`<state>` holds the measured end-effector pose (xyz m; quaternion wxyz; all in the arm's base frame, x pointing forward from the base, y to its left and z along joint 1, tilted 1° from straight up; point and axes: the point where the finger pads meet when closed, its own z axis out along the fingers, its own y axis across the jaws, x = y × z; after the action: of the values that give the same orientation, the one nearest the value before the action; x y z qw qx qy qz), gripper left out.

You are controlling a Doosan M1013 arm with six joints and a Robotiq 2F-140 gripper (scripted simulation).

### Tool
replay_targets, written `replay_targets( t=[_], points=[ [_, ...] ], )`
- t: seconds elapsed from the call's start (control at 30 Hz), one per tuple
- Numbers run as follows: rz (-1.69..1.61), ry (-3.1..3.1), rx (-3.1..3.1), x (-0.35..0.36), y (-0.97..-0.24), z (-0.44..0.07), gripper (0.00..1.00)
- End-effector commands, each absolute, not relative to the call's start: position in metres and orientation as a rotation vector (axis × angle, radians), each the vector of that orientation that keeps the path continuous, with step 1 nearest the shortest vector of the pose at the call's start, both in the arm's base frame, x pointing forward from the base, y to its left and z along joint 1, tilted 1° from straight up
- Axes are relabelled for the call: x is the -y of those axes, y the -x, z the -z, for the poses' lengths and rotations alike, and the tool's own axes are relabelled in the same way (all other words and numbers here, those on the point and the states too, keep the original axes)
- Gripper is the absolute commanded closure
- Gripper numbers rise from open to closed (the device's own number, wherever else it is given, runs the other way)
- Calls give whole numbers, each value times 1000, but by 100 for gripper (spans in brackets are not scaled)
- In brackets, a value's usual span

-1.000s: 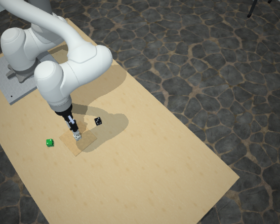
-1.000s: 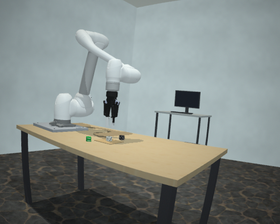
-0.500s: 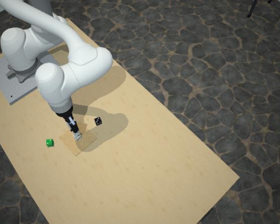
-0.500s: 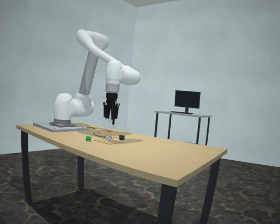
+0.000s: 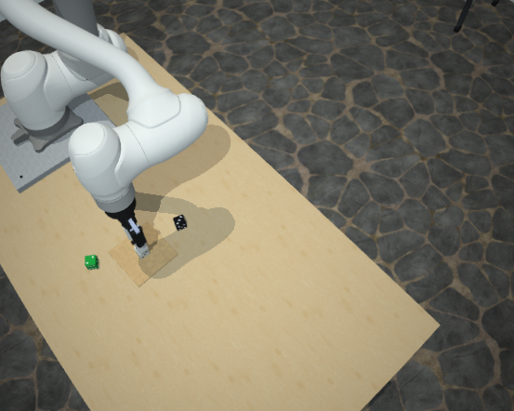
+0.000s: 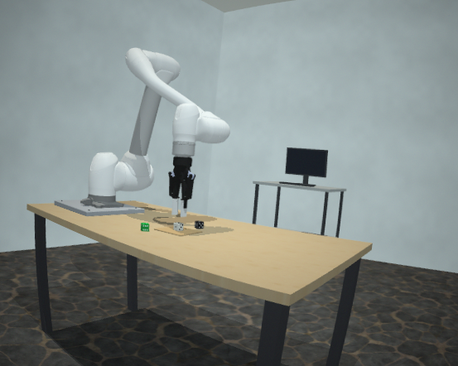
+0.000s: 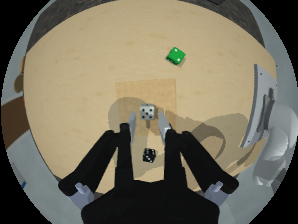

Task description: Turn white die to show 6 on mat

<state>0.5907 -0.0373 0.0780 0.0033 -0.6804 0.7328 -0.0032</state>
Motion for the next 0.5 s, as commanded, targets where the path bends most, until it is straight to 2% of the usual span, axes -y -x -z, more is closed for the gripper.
replay_targets(
  t=[0.0, 0.47],
  points=[
    [10, 2133, -2297, 37, -591, -75, 72],
    [10, 2133, -2297, 37, -591, -61, 72]
  ],
)
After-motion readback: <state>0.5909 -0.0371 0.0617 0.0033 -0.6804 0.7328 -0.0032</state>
